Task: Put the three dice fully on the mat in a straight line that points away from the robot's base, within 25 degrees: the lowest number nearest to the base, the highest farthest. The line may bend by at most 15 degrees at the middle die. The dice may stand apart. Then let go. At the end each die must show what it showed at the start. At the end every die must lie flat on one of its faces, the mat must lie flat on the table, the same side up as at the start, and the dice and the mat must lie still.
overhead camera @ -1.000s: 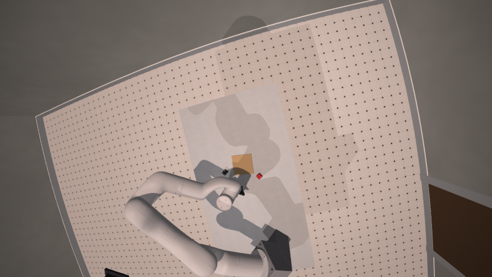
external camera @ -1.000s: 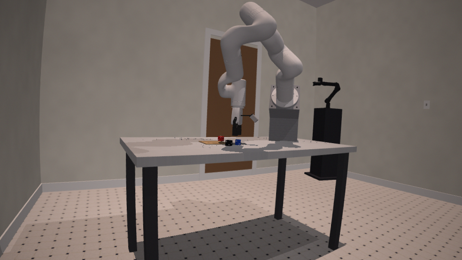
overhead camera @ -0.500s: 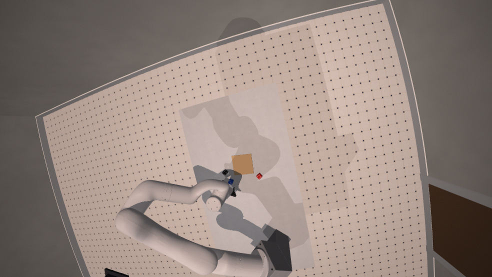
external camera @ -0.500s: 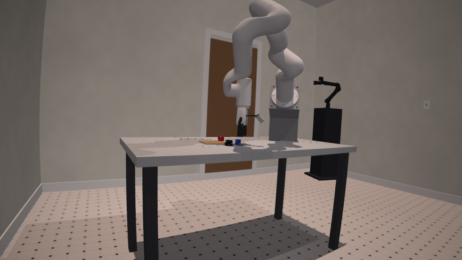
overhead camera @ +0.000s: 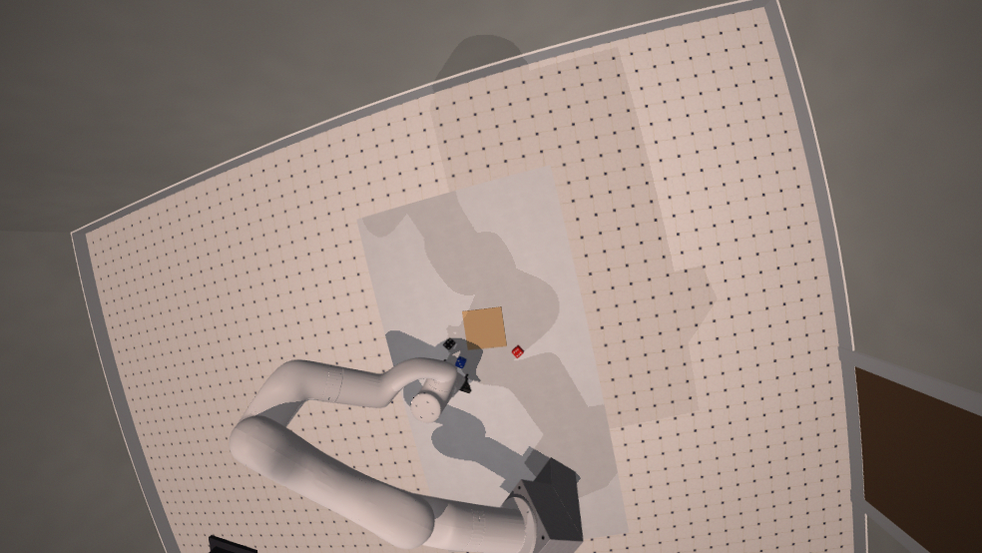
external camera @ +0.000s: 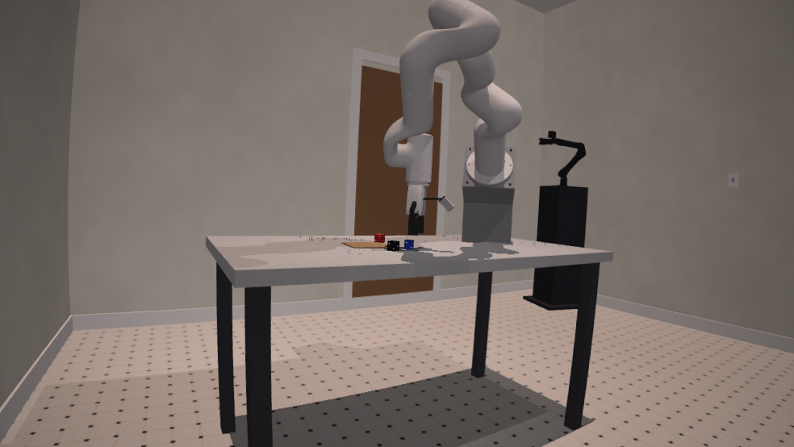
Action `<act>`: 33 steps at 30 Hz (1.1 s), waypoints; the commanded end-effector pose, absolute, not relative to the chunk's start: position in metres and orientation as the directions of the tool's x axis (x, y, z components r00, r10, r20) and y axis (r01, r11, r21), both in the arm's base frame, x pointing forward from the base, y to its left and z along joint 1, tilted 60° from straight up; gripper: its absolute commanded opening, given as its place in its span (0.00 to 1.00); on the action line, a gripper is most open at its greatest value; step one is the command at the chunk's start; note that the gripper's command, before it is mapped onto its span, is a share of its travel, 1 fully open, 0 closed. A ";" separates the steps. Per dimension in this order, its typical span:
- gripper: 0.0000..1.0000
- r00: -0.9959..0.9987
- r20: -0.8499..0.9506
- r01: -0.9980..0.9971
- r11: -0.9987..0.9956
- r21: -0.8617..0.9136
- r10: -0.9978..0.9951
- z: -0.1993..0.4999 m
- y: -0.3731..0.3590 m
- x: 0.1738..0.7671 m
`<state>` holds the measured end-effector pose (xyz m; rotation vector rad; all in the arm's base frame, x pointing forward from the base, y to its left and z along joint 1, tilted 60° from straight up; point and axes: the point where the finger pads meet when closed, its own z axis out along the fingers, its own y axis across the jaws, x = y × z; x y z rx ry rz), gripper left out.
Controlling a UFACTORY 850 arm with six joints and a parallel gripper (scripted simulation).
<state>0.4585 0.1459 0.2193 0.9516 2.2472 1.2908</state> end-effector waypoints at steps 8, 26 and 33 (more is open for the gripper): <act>1.00 -0.699 0.008 0.367 0.349 0.862 0.715 0.219 0.146 0.458; 1.00 -0.699 0.008 0.367 0.349 0.862 0.715 0.220 0.146 0.459; 1.00 -0.699 0.008 0.367 0.349 0.862 0.715 0.240 0.145 0.476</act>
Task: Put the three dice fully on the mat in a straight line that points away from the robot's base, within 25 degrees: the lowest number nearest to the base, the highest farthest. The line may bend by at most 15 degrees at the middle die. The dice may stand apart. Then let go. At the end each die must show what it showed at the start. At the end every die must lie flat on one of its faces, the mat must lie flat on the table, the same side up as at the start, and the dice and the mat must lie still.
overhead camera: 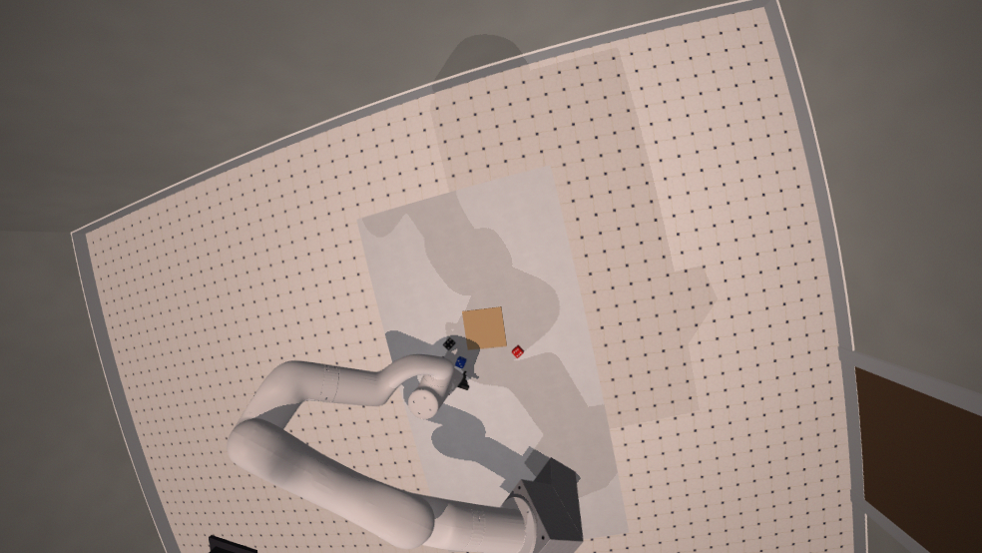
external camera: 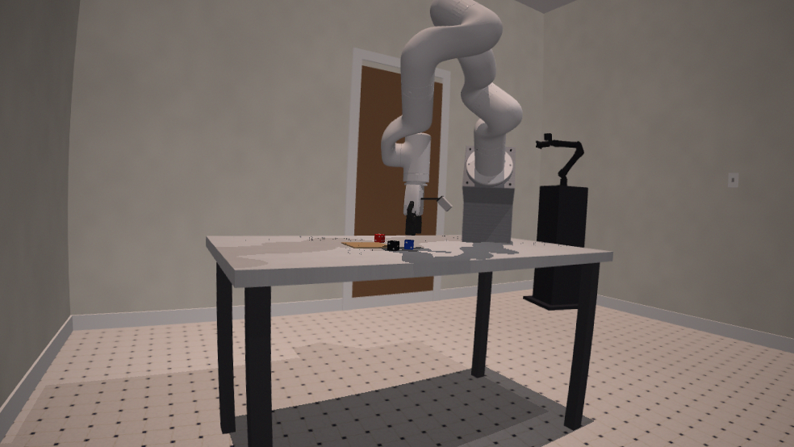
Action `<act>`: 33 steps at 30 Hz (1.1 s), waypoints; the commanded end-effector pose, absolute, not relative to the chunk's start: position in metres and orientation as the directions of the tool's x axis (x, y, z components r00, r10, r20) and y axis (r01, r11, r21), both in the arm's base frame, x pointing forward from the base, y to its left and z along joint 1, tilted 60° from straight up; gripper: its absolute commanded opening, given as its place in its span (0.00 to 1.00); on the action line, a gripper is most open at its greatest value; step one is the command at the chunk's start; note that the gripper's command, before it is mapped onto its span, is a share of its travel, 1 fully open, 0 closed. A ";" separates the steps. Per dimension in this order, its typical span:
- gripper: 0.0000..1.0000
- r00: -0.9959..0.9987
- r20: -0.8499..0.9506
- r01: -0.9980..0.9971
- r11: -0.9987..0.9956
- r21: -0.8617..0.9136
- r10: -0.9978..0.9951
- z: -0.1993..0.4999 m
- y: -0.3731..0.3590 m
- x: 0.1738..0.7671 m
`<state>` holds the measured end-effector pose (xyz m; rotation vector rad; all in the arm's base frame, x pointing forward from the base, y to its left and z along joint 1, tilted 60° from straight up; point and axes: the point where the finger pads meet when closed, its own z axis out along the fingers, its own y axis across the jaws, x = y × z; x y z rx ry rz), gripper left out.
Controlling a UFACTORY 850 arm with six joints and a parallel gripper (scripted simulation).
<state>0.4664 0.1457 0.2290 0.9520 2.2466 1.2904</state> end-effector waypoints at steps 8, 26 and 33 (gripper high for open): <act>1.00 -0.699 0.008 0.367 0.349 0.862 0.715 0.267 0.145 0.498; 1.00 -0.699 0.008 0.367 0.349 0.862 0.715 0.279 0.145 0.508; 1.00 -0.699 0.008 0.367 0.349 0.862 0.715 0.279 0.145 0.508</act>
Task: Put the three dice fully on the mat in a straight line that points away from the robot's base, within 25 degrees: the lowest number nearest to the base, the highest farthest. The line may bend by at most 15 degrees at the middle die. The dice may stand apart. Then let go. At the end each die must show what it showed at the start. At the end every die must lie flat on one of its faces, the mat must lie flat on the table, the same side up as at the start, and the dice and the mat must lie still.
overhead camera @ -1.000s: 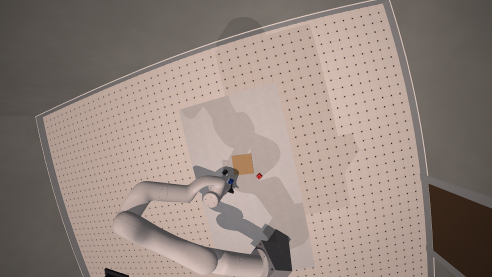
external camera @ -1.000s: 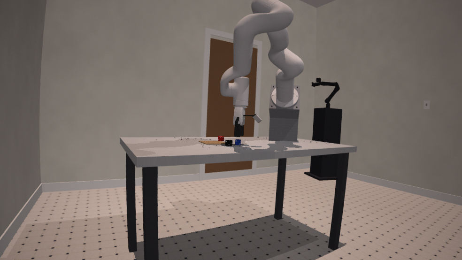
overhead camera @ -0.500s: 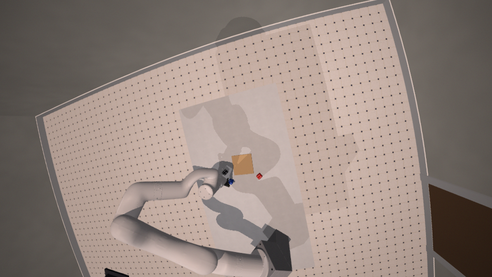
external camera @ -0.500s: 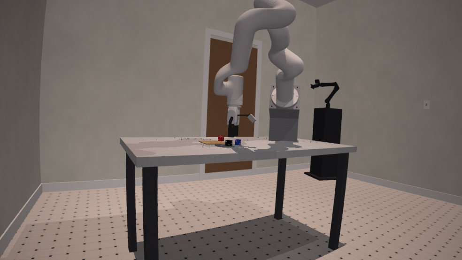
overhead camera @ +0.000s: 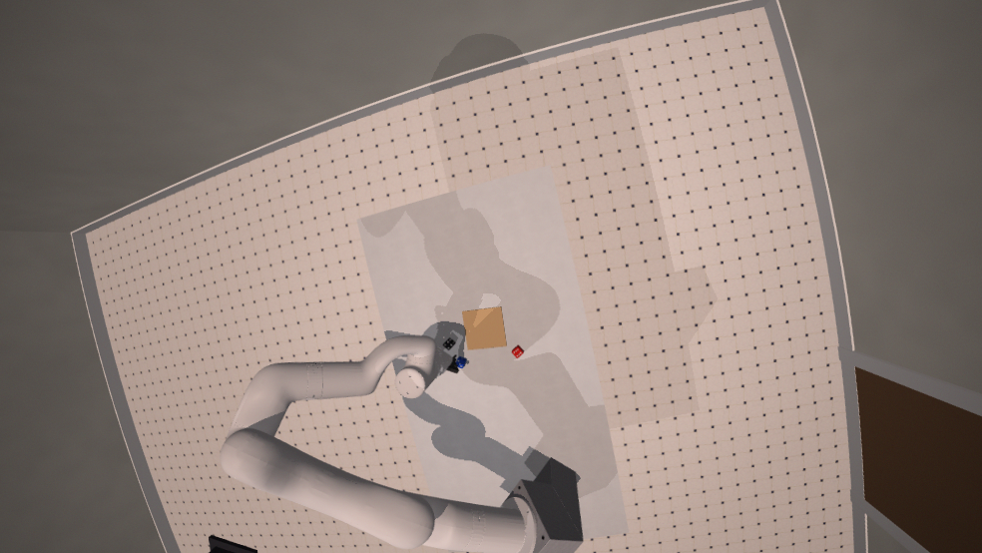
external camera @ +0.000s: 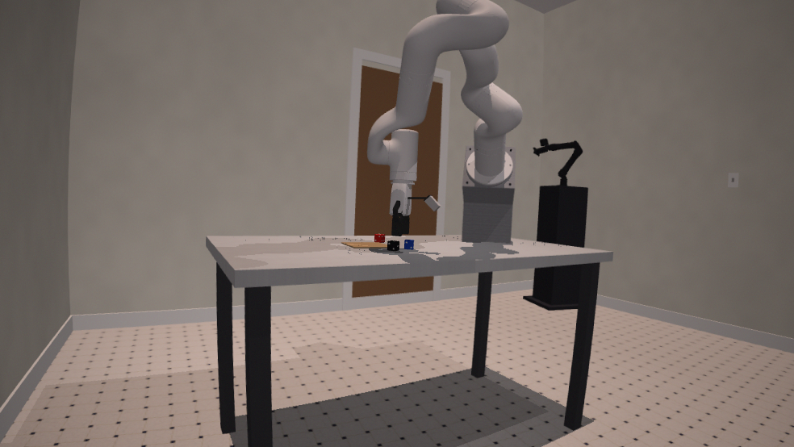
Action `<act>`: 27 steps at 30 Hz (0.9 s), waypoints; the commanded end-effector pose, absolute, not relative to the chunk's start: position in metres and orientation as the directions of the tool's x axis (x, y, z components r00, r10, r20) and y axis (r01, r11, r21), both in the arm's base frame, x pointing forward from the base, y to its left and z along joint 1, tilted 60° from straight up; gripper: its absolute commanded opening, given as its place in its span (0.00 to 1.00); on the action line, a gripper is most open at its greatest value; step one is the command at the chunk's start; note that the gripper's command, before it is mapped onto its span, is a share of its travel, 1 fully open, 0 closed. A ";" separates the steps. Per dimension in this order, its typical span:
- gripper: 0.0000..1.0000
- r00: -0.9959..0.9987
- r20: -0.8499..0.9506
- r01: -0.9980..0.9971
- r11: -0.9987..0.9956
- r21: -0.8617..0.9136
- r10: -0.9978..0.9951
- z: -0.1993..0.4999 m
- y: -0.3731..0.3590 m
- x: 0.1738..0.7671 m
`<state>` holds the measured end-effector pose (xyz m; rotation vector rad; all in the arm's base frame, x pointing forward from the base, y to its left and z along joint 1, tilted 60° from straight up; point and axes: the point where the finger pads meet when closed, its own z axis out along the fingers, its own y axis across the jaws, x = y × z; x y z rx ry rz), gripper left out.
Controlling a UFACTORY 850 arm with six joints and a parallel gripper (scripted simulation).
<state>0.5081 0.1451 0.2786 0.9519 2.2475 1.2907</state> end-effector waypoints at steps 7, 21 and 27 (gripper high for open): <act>1.00 -0.699 0.008 0.367 0.349 0.862 0.715 0.279 0.145 0.508; 1.00 -0.699 0.008 0.367 0.349 0.862 0.715 0.279 0.145 0.508; 1.00 -0.699 0.008 0.367 0.349 0.862 0.715 0.283 0.140 0.504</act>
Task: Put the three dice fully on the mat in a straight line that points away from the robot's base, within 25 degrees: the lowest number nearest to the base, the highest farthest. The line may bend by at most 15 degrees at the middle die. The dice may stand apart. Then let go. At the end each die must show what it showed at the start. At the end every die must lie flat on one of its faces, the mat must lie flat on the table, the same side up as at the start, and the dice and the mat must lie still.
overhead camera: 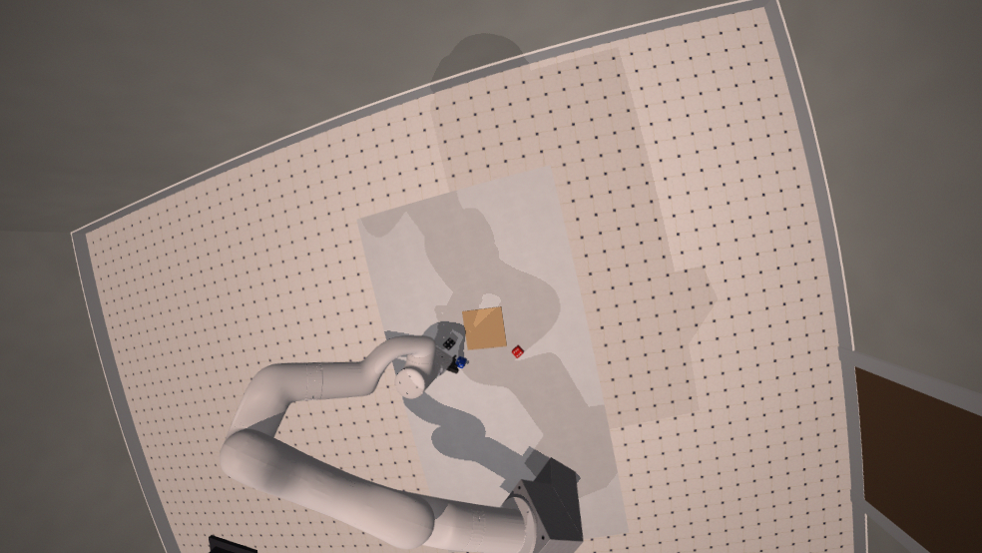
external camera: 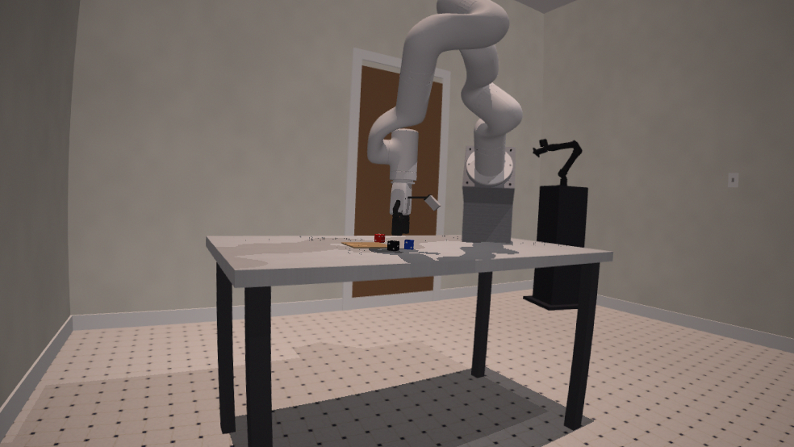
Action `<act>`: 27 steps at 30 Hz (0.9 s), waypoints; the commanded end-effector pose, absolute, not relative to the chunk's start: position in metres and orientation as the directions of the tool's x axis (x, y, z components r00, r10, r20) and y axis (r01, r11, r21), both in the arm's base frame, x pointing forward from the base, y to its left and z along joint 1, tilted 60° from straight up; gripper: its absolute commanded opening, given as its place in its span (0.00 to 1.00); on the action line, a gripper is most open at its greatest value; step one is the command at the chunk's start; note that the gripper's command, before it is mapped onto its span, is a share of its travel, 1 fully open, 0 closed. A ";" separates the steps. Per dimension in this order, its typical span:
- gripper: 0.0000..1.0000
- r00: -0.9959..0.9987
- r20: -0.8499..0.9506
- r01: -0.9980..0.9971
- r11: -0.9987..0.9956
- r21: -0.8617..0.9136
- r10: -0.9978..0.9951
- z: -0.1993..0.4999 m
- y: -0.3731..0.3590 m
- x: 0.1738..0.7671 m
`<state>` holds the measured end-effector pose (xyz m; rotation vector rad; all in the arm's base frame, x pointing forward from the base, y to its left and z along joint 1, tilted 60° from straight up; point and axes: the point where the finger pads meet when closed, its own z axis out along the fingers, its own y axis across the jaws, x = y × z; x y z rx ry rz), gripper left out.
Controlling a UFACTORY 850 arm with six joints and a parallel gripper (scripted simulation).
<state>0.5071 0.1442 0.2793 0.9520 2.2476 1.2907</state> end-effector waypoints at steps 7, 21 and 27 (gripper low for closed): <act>1.00 -0.699 0.008 0.367 0.349 0.862 0.715 0.306 0.112 0.475; 1.00 -0.699 0.008 0.367 0.349 0.862 0.715 0.329 0.085 0.447; 1.00 -0.699 0.008 0.367 0.349 0.862 0.715 0.329 0.085 0.447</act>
